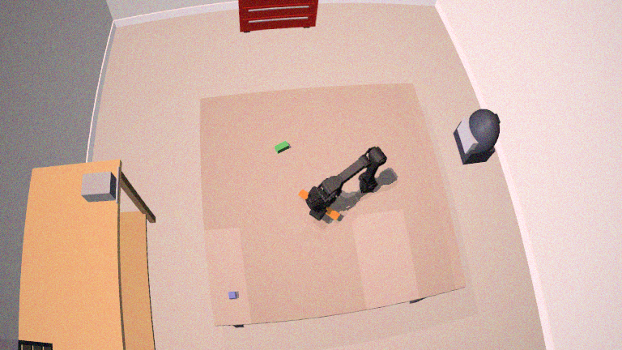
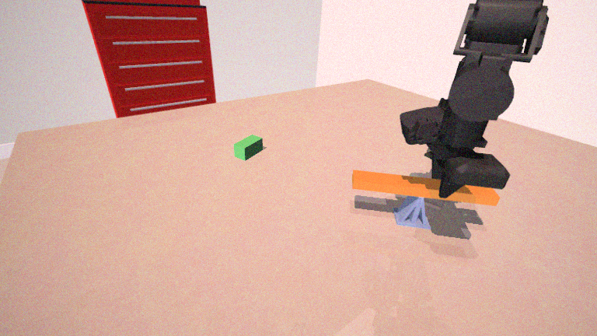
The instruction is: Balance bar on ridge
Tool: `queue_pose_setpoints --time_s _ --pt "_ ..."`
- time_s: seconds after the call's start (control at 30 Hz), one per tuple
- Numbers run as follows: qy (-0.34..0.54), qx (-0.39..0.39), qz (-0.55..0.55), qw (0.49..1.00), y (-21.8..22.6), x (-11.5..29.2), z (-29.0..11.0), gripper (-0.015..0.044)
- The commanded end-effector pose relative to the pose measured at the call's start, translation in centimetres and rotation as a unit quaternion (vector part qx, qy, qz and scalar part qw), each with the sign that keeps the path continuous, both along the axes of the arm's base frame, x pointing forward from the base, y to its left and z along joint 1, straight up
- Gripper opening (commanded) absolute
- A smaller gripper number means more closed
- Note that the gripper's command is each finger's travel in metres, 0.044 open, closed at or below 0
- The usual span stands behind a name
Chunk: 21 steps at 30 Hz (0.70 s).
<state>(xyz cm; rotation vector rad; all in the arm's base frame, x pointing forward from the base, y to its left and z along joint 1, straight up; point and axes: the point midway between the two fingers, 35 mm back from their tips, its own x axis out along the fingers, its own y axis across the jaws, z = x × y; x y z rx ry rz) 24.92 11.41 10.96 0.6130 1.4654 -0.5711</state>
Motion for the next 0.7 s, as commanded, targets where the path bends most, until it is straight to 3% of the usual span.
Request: queue_pose_setpoints --time_s 0.0,0.63,0.67 --pt "0.000 0.000 0.000 1.000 0.00 0.00 -0.01 0.0172" --pt "0.000 0.000 0.000 1.000 0.00 0.00 -0.01 0.0185" --pt "0.000 0.000 0.000 1.000 0.00 0.00 -0.01 0.0211"
